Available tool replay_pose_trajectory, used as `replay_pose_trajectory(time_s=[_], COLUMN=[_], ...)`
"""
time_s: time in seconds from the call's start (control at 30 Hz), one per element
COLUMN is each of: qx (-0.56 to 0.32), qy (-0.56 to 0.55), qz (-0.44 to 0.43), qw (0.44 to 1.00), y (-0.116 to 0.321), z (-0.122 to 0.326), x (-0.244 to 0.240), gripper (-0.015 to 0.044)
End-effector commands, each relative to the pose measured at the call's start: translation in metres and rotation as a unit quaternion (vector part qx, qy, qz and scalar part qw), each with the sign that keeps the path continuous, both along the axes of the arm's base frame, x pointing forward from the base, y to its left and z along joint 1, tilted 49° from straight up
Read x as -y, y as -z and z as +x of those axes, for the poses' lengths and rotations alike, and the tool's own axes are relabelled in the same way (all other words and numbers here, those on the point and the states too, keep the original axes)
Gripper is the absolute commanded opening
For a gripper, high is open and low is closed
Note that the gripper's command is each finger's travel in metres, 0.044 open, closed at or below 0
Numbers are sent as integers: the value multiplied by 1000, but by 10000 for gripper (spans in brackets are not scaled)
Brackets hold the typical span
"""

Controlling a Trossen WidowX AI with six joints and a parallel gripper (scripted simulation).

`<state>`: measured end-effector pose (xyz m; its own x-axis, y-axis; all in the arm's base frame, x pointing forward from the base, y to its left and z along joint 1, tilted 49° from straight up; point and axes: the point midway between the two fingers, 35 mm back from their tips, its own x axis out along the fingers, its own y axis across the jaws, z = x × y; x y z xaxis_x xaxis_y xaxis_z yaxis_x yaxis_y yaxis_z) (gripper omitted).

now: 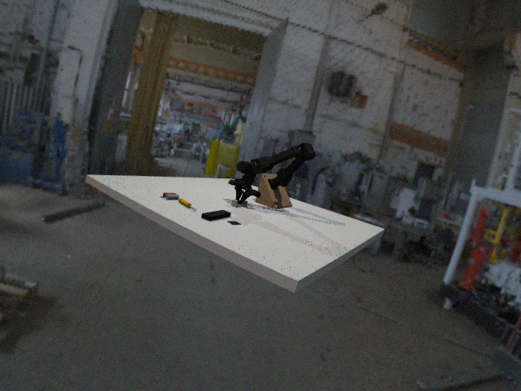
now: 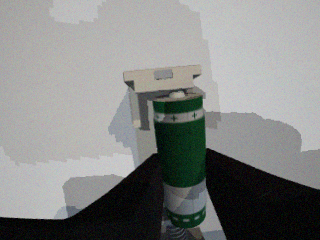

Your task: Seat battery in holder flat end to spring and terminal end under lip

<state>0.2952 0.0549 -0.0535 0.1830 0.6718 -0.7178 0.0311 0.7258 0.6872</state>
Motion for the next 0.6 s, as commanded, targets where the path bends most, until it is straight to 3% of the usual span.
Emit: replay_pose_trajectory(time_s=[0.0,0.57], qx=[-20,-52], qy=[-12,-47], qz=[-2,-2], qw=[1000,998], y=[4,2], z=[-6,-5], x=[-3,-5], gripper=[71,71])
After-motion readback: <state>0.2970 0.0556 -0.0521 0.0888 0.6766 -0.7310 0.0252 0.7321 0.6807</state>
